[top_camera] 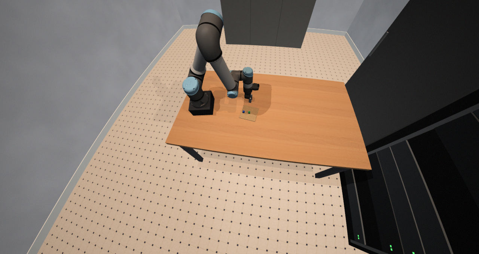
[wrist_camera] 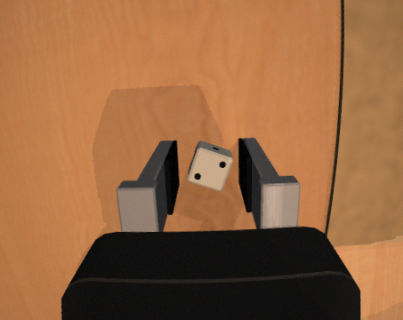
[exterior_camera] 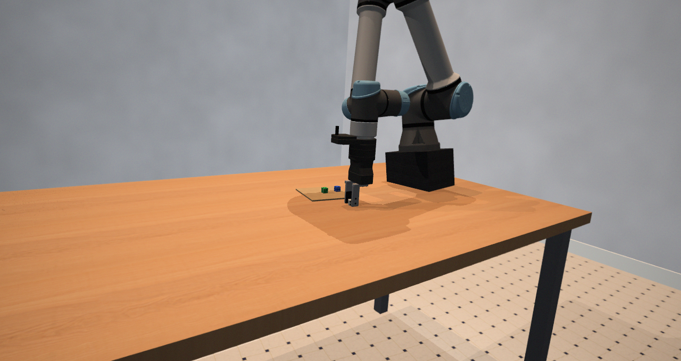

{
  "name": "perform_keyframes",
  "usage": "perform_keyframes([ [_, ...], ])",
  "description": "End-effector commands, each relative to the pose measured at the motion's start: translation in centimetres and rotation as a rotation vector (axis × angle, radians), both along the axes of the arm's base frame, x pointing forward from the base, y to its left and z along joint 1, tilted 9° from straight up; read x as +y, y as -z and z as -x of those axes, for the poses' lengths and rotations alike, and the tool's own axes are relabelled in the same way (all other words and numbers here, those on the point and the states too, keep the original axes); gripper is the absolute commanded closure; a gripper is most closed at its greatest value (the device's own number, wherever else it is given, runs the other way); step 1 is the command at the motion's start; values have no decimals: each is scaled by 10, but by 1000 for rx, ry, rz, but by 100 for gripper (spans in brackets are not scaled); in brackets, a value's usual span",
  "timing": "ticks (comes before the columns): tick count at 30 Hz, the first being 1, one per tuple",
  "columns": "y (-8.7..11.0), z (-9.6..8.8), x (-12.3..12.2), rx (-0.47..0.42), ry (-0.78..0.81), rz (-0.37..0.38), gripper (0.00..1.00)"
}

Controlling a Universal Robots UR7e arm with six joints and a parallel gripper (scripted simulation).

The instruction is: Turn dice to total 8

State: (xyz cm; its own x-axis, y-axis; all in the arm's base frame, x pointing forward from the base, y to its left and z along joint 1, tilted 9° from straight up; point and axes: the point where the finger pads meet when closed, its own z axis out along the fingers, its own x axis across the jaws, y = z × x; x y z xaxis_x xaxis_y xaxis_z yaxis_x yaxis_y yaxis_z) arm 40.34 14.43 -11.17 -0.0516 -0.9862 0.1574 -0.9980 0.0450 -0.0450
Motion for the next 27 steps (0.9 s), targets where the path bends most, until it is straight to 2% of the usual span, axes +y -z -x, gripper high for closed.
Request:
perform_keyframes([
  [1,0,0,0,-1,0,0,36],
  [11,0,0,0,-1,0,0,36],
  [12,0,0,0,-1,0,0,66],
  [27,0,0,0,-1,0,0,66],
])
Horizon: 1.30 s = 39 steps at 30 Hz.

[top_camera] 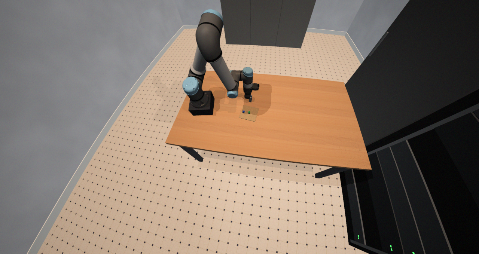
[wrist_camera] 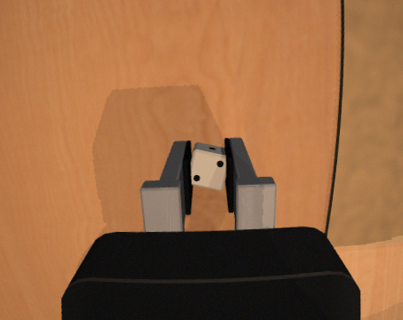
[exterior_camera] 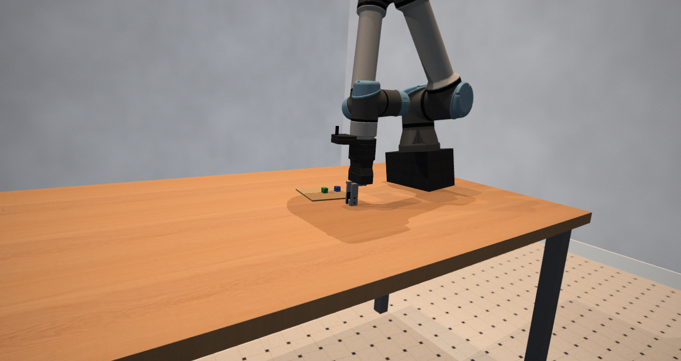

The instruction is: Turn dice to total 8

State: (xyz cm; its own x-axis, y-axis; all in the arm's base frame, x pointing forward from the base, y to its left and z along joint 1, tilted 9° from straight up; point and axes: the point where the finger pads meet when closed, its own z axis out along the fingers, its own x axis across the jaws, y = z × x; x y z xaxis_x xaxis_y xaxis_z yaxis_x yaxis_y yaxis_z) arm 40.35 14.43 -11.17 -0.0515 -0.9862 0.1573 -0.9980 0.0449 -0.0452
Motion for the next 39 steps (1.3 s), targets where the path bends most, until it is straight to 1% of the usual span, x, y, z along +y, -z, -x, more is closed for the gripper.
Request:
perform_keyframes([
  [1,0,0,0,-1,0,0,66],
  [20,0,0,0,-1,0,0,66],
  [28,-6,0,1,-1,0,0,66],
  [33,-19,0,3,-1,0,0,66],
  [39,-45,1,7,-1,0,0,66],
])
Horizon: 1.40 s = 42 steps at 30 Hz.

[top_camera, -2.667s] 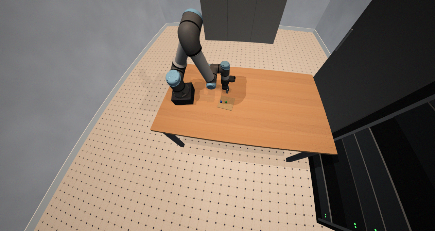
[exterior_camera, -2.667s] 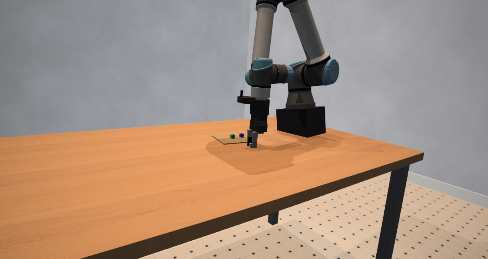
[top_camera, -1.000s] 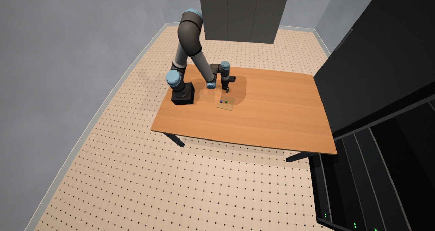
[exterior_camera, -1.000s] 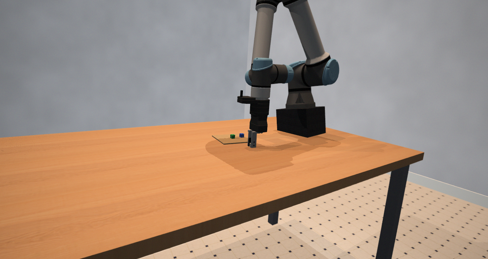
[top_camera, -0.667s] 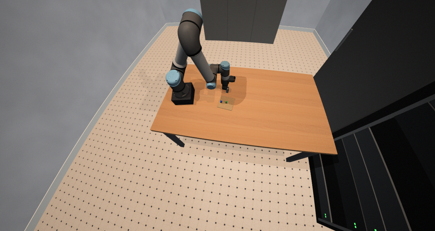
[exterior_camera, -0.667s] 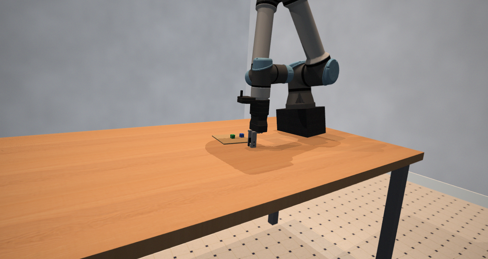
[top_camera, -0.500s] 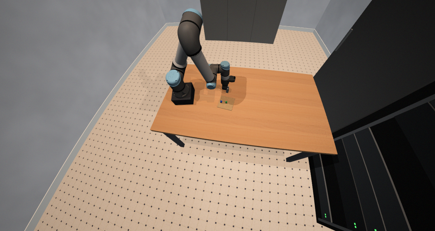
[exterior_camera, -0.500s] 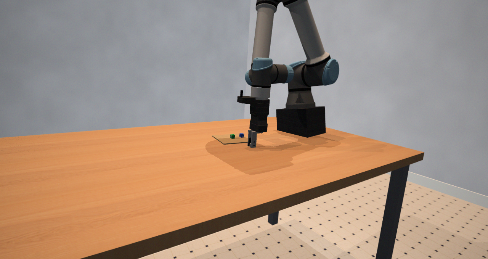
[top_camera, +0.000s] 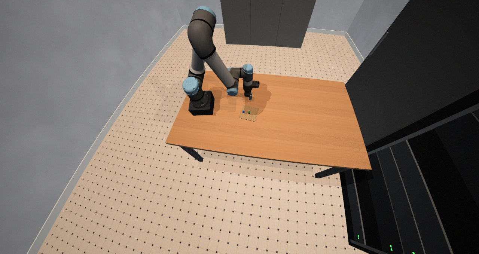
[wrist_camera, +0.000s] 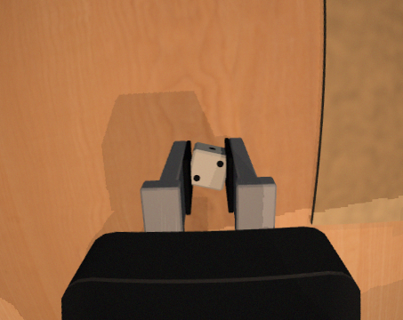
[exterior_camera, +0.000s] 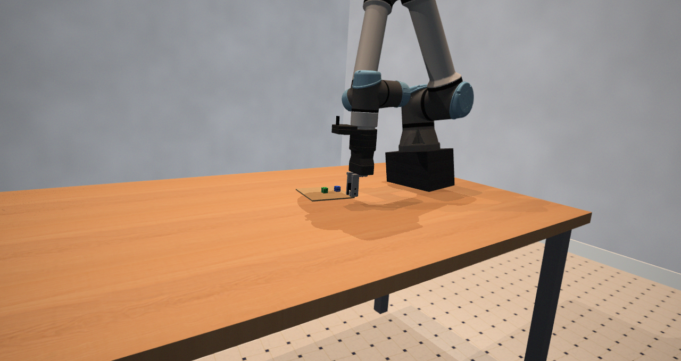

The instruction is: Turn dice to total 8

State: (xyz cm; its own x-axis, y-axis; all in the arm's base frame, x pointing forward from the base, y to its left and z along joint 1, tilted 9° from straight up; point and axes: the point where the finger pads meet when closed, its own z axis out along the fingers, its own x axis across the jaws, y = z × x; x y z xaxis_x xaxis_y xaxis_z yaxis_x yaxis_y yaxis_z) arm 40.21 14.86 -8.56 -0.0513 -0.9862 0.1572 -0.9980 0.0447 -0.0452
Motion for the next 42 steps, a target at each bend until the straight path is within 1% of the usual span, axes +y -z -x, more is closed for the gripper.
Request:
perform_keyframes([
  [1,-23,0,4,-1,0,0,66],
  [4,-37,1,6,-1,0,0,66],
  [6,-37,1,6,-1,0,0,66],
  [11,-58,2,9,-1,0,0,66],
  [16,-70,2,11,-1,0,0,66],
  [20,-73,2,12,-1,0,0,66],
  [32,-73,2,11,-1,-1,0,66],
  [35,-75,-5,1,1,-10,0,66],
  [38,-81,-19,-22,5,-33,-1,66],
  [40,-81,-19,-22,5,-33,-1,66],
  [42,-85,-30,-43,8,-52,0,66],
])
